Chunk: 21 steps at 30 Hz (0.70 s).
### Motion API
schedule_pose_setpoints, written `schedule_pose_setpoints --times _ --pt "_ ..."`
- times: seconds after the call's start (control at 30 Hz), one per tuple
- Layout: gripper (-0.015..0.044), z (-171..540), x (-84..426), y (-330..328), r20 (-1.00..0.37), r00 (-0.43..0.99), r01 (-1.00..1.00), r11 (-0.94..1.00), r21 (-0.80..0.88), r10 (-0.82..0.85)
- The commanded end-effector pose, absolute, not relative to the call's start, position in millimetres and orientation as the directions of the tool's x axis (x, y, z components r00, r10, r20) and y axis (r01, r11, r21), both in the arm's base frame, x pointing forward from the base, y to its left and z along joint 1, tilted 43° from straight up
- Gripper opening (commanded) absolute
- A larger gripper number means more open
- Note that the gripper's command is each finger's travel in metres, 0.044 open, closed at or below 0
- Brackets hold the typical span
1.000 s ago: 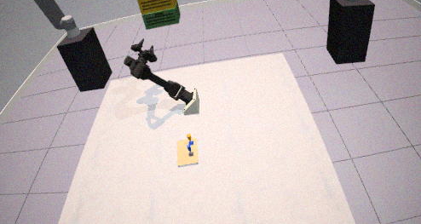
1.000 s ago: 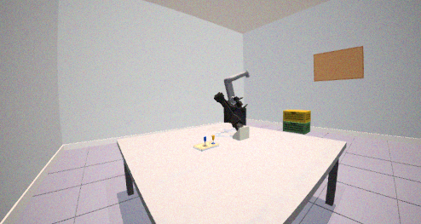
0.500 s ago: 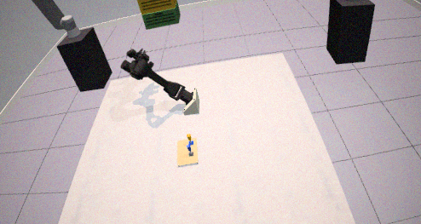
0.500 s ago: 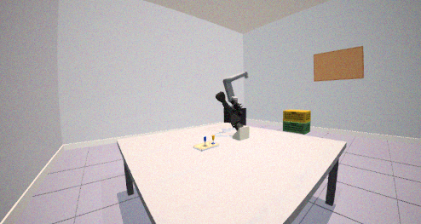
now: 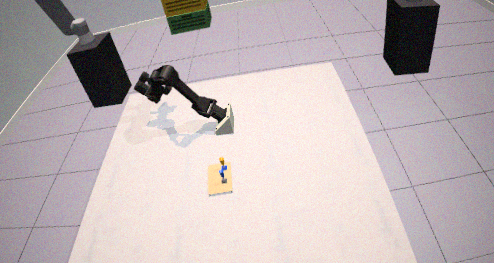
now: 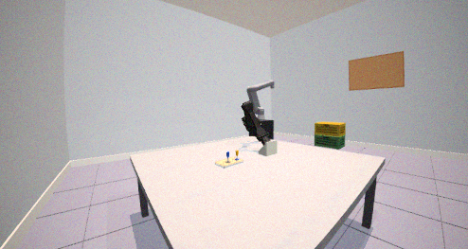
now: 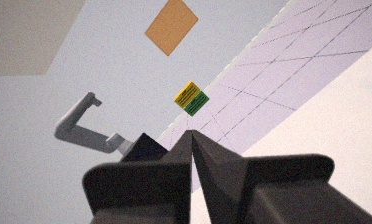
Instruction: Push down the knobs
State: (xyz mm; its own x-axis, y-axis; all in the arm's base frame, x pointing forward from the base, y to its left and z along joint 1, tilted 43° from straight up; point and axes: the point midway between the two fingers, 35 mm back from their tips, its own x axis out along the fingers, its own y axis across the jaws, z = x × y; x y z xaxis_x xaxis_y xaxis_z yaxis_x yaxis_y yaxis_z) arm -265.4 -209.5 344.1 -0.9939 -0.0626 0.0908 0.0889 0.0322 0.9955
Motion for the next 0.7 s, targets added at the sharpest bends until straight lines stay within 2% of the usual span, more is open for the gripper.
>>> schedule_pose_setpoints --times 0.0,0.33,0.67 --pt "0.0000 347.0 -251.3 -234.4 0.079 -0.984 0.084 -0.021 0.996 -0.157" --pt "0.0000 344.4 -199.2 -294.3 0.028 -0.916 0.104 -0.171 0.980 -0.401" --pt "0.0000 339.7 -131.0 -341.6 -0.035 -0.783 0.196 -0.301 0.933 -0.620"
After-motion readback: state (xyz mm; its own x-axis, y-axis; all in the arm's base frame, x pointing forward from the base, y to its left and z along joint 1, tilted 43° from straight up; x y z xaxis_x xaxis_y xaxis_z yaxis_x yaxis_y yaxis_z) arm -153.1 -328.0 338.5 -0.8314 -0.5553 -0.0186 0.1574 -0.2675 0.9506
